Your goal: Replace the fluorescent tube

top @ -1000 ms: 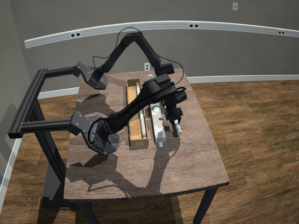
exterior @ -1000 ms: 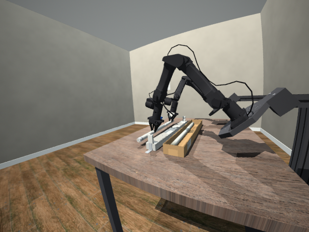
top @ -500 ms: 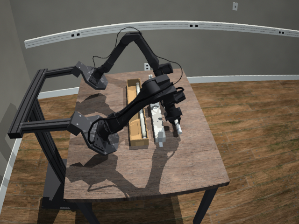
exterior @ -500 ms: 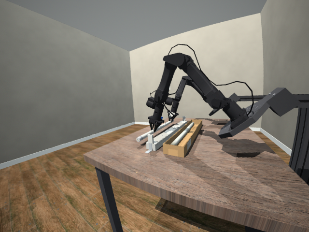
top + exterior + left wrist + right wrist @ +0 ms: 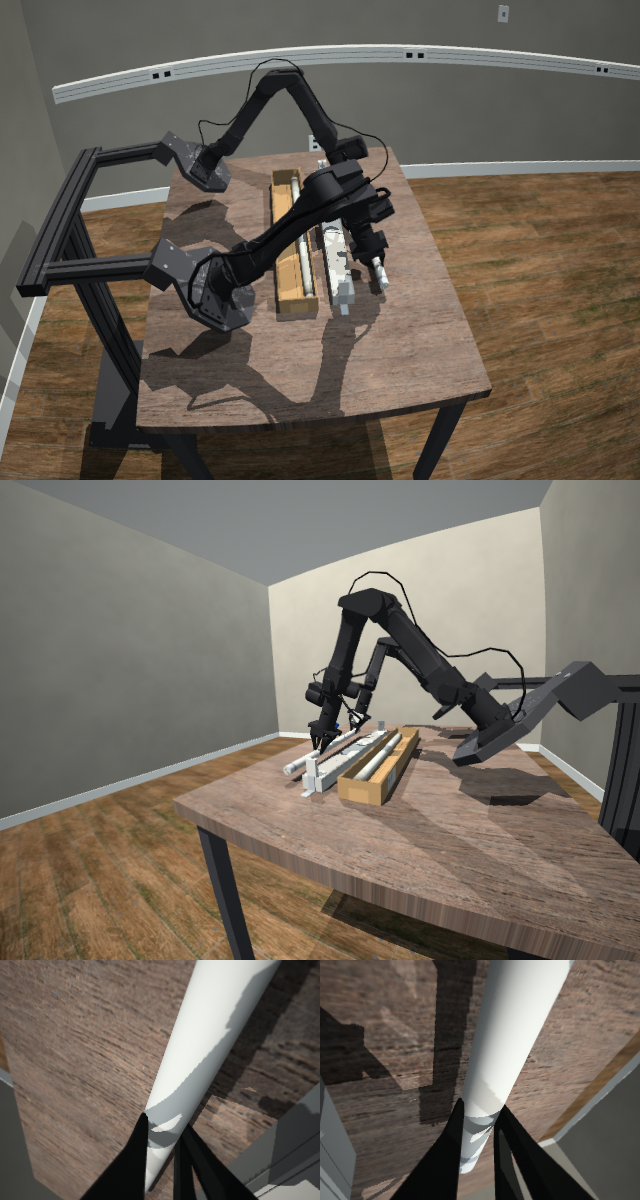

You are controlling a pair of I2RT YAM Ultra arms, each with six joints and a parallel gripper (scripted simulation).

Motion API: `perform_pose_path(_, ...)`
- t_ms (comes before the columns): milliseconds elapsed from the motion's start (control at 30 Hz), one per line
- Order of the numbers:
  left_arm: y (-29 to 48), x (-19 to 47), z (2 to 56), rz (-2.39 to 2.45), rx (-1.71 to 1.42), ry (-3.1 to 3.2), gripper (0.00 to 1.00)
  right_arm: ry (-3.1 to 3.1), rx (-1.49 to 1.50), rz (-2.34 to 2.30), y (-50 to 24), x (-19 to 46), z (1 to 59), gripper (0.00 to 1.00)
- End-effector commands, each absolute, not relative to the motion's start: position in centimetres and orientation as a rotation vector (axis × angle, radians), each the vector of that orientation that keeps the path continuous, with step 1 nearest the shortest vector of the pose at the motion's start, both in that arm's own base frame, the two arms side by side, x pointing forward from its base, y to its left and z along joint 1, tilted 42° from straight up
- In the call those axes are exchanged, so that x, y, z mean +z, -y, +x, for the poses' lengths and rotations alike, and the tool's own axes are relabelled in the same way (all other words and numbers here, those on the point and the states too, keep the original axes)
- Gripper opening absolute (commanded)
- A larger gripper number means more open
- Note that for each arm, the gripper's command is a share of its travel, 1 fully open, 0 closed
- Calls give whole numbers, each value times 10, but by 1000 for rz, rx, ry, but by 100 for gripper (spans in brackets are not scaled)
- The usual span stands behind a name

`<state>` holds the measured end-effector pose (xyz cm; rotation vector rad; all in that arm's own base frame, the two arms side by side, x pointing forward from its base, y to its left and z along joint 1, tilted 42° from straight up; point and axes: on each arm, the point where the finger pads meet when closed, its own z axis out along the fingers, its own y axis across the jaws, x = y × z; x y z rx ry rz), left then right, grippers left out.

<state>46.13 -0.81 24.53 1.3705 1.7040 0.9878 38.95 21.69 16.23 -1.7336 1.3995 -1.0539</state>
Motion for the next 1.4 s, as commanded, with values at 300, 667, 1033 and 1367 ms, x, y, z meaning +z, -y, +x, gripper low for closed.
perform_pose_path(300,11,268,459,1288,1070,-1602,11,-1310,-1090,-1643,-224,179,384,11)
perform_pose_path(667,10,270,458,1268,1088,-1583,11,-1292,-1099,-1626,-225,181,384,11)
perform_pose_path(1033,9,273,458,1221,1129,-1541,11,-1258,-1129,-1608,-224,169,384,11)
perform_pose_path(1367,11,267,458,1200,1151,-1510,11,-1225,-1150,-1585,-225,163,385,11)
